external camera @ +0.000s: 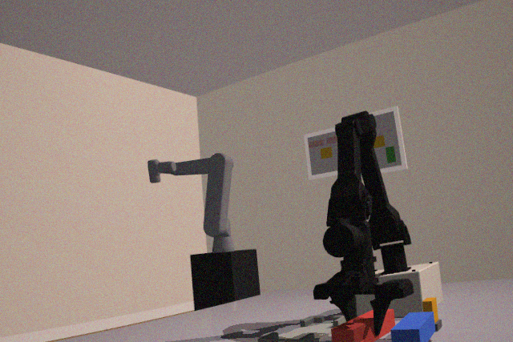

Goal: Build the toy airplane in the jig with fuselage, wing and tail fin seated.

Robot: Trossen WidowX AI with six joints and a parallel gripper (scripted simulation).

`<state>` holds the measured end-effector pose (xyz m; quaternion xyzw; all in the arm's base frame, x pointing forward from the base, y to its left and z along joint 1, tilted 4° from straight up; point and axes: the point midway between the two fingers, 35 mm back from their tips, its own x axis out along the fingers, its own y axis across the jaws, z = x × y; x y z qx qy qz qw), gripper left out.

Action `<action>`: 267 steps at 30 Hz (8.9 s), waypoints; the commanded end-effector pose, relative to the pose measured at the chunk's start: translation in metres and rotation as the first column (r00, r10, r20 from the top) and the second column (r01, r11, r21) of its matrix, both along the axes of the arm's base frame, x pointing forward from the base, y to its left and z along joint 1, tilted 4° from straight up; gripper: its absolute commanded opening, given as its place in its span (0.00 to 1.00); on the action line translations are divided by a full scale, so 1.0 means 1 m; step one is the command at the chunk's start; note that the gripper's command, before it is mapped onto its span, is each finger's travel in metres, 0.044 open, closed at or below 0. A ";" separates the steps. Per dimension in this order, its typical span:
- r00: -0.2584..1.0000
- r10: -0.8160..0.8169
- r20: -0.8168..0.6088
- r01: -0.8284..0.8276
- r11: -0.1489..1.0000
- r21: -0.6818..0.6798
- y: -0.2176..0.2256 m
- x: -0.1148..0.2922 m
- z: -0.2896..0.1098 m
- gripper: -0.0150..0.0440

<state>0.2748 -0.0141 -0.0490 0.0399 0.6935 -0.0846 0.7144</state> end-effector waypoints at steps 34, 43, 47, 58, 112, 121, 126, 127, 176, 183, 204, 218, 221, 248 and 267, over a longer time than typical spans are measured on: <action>1.000 0.005 -0.004 -0.005 1.000 0.002 0.006 0.006 0.087 0.25; 1.000 0.005 -0.004 -0.005 1.000 0.002 0.008 0.001 0.115 0.25; 1.000 0.005 -0.004 -0.005 1.000 0.002 0.009 -0.002 0.127 0.25; 1.000 0.019 -0.005 -0.019 1.000 0.001 -0.013 0.001 0.121 0.25; 0.995 0.101 -0.013 -0.101 0.995 -0.012 -0.144 -0.016 0.073 0.52; 0.995 0.101 -0.013 -0.101 0.995 -0.012 -0.144 -0.016 0.072 0.59; 0.995 0.101 -0.013 -0.101 0.995 -0.012 -0.145 -0.016 0.070 0.59; 0.995 0.101 -0.013 -0.101 0.995 -0.012 -0.145 -0.016 0.068 0.59; 0.995 0.096 -0.007 -0.096 0.995 -0.013 -0.148 -0.015 0.034 0.84; 0.995 0.096 -0.007 -0.096 0.995 -0.013 -0.148 -0.015 0.034 1.00; 0.990 0.138 -0.015 -0.138 0.990 -0.013 -0.140 -0.008 0.142 1.00; 0.986 0.167 -0.006 -0.167 0.986 0.006 0.052 0.076 0.113 1.00; 0.989 0.151 -0.004 -0.151 0.989 0.011 0.096 0.077 0.107 1.00; 0.991 0.137 -0.006 -0.137 0.991 0.008 0.112 0.077 0.047 1.00; 0.991 0.137 -0.006 -0.137 0.991 0.008 0.110 0.078 0.017 1.00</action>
